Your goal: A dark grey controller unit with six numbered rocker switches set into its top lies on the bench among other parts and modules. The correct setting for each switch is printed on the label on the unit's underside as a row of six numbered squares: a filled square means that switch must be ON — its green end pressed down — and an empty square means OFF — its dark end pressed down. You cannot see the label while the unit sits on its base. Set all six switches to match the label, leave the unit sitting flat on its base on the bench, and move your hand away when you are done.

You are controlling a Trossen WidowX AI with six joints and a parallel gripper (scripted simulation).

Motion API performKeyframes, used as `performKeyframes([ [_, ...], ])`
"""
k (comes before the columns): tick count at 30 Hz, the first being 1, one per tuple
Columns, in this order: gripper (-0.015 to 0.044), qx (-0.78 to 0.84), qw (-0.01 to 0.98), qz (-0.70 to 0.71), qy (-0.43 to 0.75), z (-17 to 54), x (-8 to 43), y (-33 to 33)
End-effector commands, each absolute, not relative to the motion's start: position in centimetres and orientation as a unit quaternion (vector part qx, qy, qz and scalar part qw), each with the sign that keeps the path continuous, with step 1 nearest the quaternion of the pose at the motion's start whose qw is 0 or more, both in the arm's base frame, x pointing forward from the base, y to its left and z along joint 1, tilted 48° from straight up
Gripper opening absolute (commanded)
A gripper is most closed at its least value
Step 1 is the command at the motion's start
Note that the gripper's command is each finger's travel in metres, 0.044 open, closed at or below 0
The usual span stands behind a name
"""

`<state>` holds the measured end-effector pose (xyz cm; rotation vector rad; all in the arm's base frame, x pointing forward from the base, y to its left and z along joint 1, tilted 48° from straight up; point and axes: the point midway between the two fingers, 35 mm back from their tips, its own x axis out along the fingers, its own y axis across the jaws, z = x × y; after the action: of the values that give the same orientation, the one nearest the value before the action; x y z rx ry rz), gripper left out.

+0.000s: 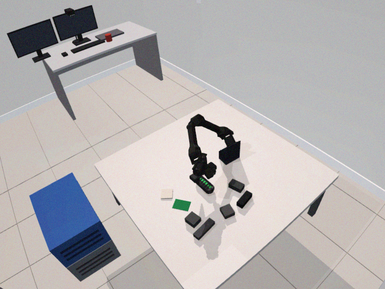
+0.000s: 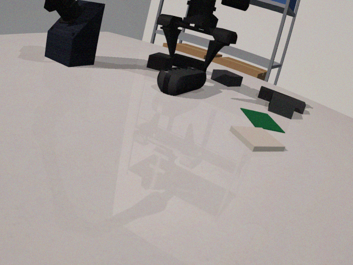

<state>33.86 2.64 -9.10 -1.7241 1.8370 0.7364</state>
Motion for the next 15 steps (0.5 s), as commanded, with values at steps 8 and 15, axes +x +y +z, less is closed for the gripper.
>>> performKeyframes([
  [8,0.0440,-0.635,0.252,0.273,0.677,-9.1,33.7,2.6],
  [15,0.0440,-0.635,0.255,0.273,0.677,-5.9,34.1,6.2],
])
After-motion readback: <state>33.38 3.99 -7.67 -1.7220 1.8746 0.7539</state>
